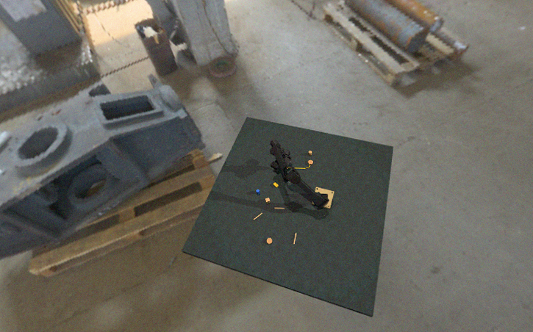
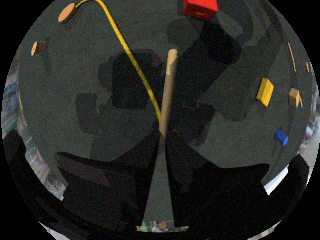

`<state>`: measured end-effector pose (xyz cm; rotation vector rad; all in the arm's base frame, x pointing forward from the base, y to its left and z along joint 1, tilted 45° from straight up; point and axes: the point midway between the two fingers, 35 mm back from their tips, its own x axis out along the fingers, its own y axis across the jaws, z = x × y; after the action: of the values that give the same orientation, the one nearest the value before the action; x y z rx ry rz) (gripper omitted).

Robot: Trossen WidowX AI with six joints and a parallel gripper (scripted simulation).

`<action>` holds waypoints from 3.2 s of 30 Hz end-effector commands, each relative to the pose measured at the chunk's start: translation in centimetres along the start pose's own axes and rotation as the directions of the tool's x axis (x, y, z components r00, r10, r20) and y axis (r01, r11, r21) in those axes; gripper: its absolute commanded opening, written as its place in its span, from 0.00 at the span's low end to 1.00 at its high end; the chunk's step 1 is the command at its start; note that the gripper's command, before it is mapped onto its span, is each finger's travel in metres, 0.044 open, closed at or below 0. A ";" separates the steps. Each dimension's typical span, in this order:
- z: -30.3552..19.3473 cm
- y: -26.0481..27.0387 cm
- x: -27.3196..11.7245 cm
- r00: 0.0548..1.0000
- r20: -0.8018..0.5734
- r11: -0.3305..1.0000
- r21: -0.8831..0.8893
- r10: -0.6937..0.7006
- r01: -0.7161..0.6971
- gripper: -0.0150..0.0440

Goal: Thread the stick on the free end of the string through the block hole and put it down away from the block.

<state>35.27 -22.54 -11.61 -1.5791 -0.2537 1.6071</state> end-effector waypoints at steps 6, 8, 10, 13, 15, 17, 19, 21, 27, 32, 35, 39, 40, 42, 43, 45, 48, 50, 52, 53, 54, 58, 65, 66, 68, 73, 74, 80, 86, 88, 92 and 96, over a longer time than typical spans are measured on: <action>0.3 -0.7 0.7 1.000 -0.004 1.000 0.004 -0.004 0.004 0.25; 0.3 -0.8 0.9 1.000 -0.004 1.000 0.004 -0.004 0.004 0.25; 0.4 -1.0 1.1 1.000 -0.003 1.000 0.004 -0.004 0.004 0.25; 0.6 -1.2 1.3 1.000 -0.002 1.000 0.004 -0.005 0.005 0.25; 0.7 -1.3 1.5 1.000 -0.001 1.000 0.004 -0.005 0.005 0.25; 0.8 -1.5 1.7 1.000 0.000 1.000 0.004 -0.005 0.005 0.25; 0.9 -1.6 1.9 1.000 0.001 1.000 0.004 -0.005 0.005 0.25; 1.0 -1.8 2.1 1.000 0.002 1.000 0.004 -0.006 0.006 0.25; 1.3 -2.2 2.7 1.000 0.006 1.000 0.004 -0.006 0.006 0.25; 1.5 -2.4 3.0 1.000 0.008 1.000 0.005 -0.007 0.007 0.25; 1.6 -2.4 3.0 1.000 0.008 1.000 0.005 -0.007 0.007 0.25; 2.0 -2.4 3.0 1.000 0.008 1.000 0.005 -0.007 0.007 0.25; 2.1 -2.4 3.0 1.000 0.008 1.000 0.005 -0.007 0.007 0.25; 2.4 -2.4 3.0 1.000 0.007 1.000 0.005 -0.007 0.007 0.25; 2.5 -2.4 3.0 1.000 0.007 1.000 0.005 -0.007 0.007 0.25; 2.7 -2.4 3.0 1.000 0.006 1.000 0.005 -0.007 0.007 0.25; 3.1 -2.4 2.9 1.000 0.005 1.000 0.005 -0.007 0.007 0.25; 3.3 -2.4 2.9 1.000 0.005 1.000 0.005 -0.007 0.007 0.25; 3.6 -2.4 2.9 1.000 0.004 1.000 0.005 -0.007 0.007 0.25; 3.7 -2.4 2.9 1.000 0.004 1.000 0.005 -0.007 0.007 0.25; 3.8 -2.4 2.9 1.000 0.003 1.000 0.005 -0.007 0.007 0.25; 4.3 -2.4 2.9 1.000 0.002 1.000 0.006 -0.007 0.007 0.25; 5.2 -2.4 2.9 1.000 -0.001 1.000 0.006 -0.007 0.007 0.25; 5.3 -2.4 2.9 1.000 -0.001 1.000 0.006 -0.007 0.007 0.25; 5.6 -2.4 2.9 1.000 -0.002 1.000 0.006 -0.007 0.007 0.25; 6.2 -2.4 2.9 1.000 -0.004 1.000 0.006 -0.007 0.007 0.25; 6.3 -2.4 2.9 1.000 -0.004 1.000 0.006 -0.007 0.007 0.25; 6.4 -2.3 2.9 1.000 -0.006 1.000 0.006 -0.007 0.007 0.25; 6.8 -2.3 2.9 1.000 -0.006 1.000 0.006 -0.007 0.007 0.25; 7.1 -2.3 2.9 1.000 -0.005 1.000 0.006 -0.007 0.007 0.25; 7.7 -2.3 2.9 1.000 -0.005 1.000 0.007 -0.006 0.007 0.25; 8.3 -2.2 2.9 1.000 -0.005 1.000 0.007 -0.006 0.006 0.25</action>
<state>29.62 -15.89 -10.77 -1.5695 -0.2505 1.5946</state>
